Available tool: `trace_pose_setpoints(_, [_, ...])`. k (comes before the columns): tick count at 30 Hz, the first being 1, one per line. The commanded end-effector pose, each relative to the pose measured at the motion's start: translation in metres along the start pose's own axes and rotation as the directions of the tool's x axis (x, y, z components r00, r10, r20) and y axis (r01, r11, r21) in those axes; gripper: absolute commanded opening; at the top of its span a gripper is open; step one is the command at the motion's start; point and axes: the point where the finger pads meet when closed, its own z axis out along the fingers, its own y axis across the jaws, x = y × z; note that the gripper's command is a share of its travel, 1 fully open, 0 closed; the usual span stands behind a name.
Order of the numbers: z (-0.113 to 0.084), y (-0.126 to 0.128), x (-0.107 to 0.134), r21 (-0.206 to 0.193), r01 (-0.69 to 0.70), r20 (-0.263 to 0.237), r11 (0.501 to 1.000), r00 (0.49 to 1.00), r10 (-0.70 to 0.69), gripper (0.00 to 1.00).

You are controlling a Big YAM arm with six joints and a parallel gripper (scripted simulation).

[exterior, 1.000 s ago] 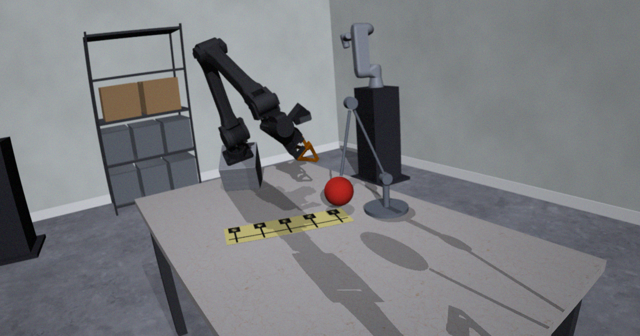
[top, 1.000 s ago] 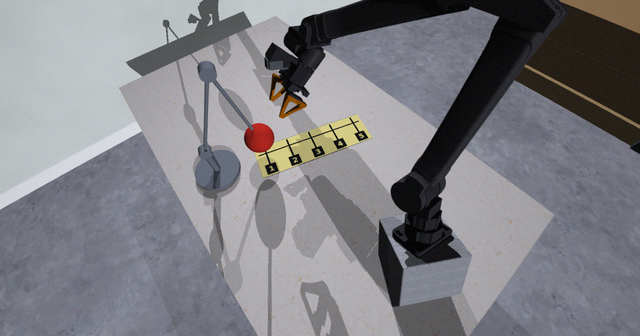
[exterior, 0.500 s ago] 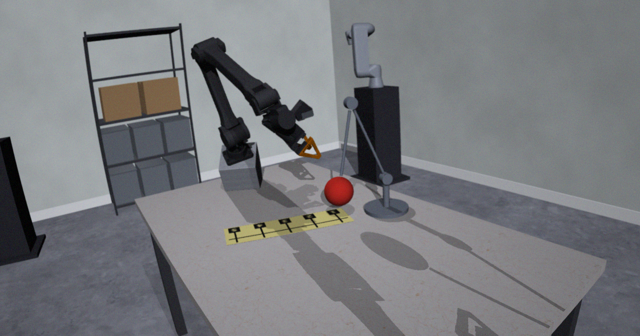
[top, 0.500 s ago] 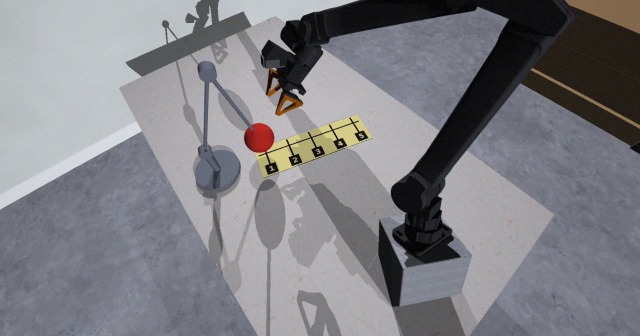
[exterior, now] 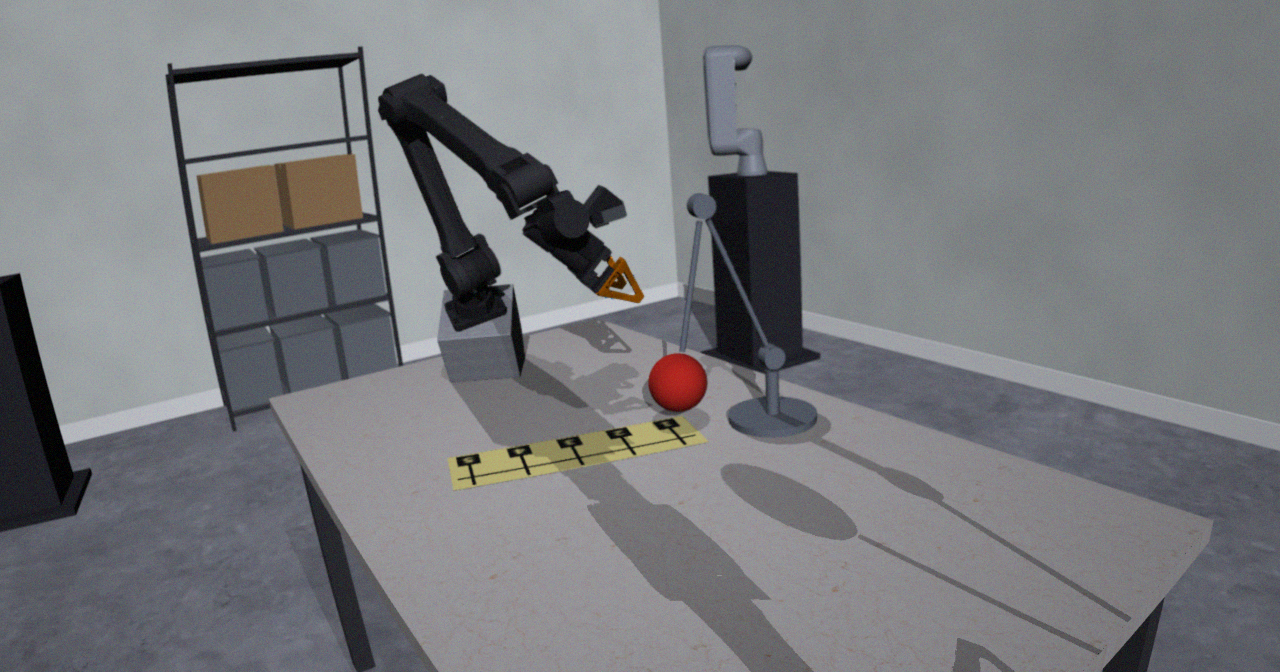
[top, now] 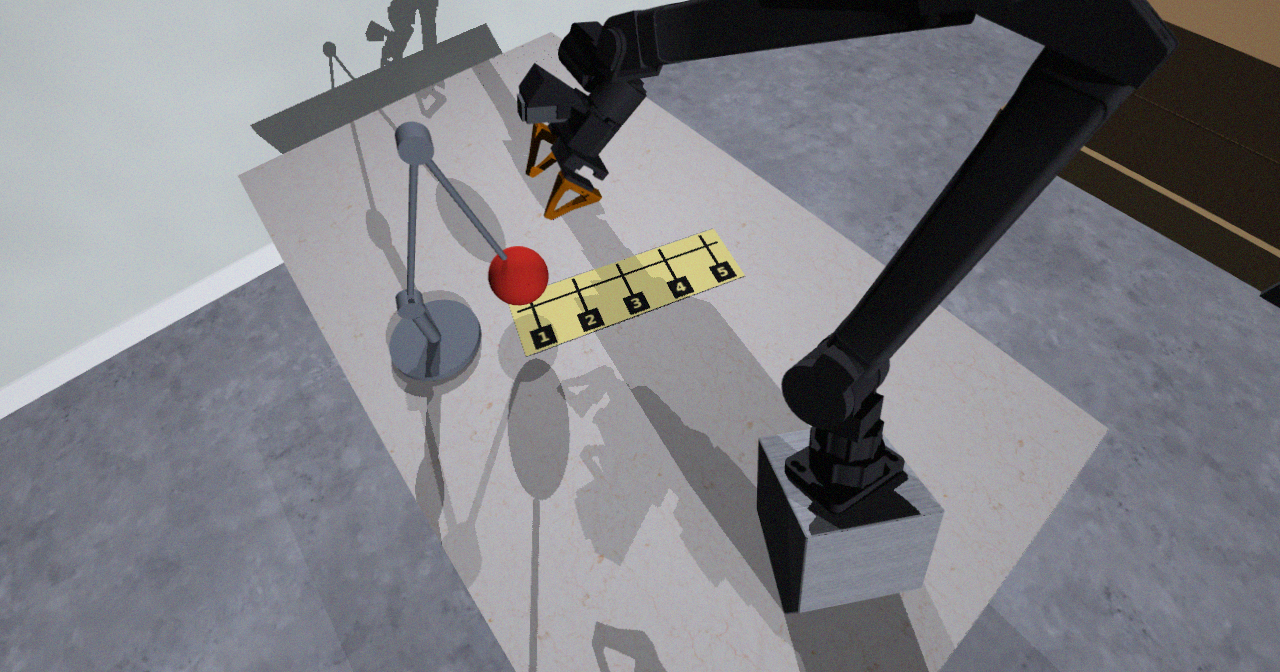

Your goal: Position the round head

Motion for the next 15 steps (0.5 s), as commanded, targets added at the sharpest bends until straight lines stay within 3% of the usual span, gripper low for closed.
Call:
trace_pose_setpoints(1, [-0.01, -0.005, -0.015, 0.032, 0.019, 0.021, 0.999, 1.0, -0.02, 1.0])
trace_pose_setpoints(6, [-0.01, -0.005, -0.015, 0.032, 0.019, 0.021, 0.999, 1.0, -0.02, 1.0])
trace_pose_setpoints(15, [0.017, -0.005, -0.011, 0.022, 0.013, 0.014, 1.0, 1.0, -0.014, 1.0])
